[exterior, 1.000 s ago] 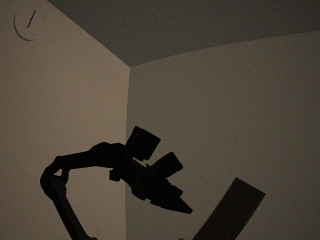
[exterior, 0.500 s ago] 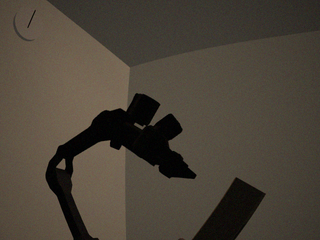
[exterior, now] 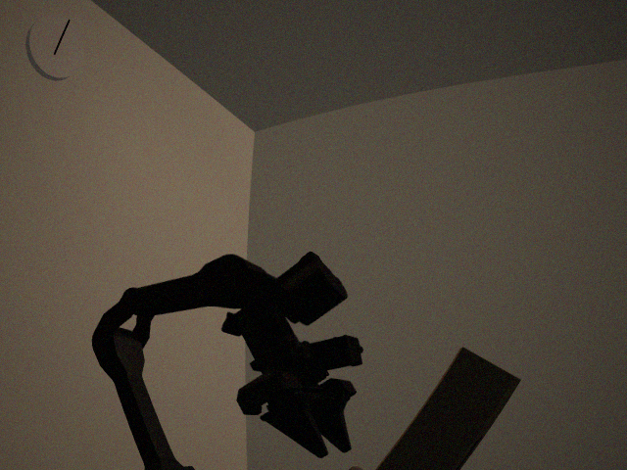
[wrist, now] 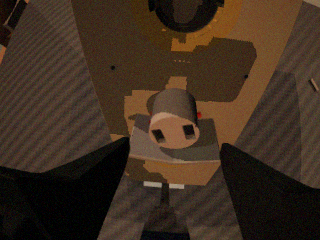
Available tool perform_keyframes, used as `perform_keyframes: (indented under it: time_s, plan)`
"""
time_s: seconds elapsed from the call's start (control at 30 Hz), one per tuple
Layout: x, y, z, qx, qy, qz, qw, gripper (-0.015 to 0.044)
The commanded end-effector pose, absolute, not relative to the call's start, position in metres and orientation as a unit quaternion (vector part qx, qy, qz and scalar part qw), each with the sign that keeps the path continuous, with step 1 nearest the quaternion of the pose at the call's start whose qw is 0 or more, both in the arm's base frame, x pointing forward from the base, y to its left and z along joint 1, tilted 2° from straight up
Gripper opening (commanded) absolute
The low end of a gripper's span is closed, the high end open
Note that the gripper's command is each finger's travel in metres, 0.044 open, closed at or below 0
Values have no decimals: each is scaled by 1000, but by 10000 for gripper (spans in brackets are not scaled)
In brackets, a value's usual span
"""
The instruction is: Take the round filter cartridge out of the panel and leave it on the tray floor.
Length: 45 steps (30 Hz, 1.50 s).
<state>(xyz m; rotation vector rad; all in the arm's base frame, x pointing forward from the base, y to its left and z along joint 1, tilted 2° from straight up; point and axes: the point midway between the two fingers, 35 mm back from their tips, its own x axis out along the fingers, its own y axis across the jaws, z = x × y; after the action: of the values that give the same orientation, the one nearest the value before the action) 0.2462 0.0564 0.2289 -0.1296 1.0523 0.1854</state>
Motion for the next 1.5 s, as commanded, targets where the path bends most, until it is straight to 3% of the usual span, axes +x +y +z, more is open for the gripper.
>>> perform_keyframes:
  time_s: [0.0, 1.0, 1.03, 1.47]
  plan:
    - [247, 57, 223, -58, 506, 86, 856, 305]
    - [267, 60, 184, -58, 505, 86, 857, 305]
    - [267, 60, 187, -59, 503, 85, 858, 278]
    - [267, 60, 187, -59, 503, 85, 858, 192]
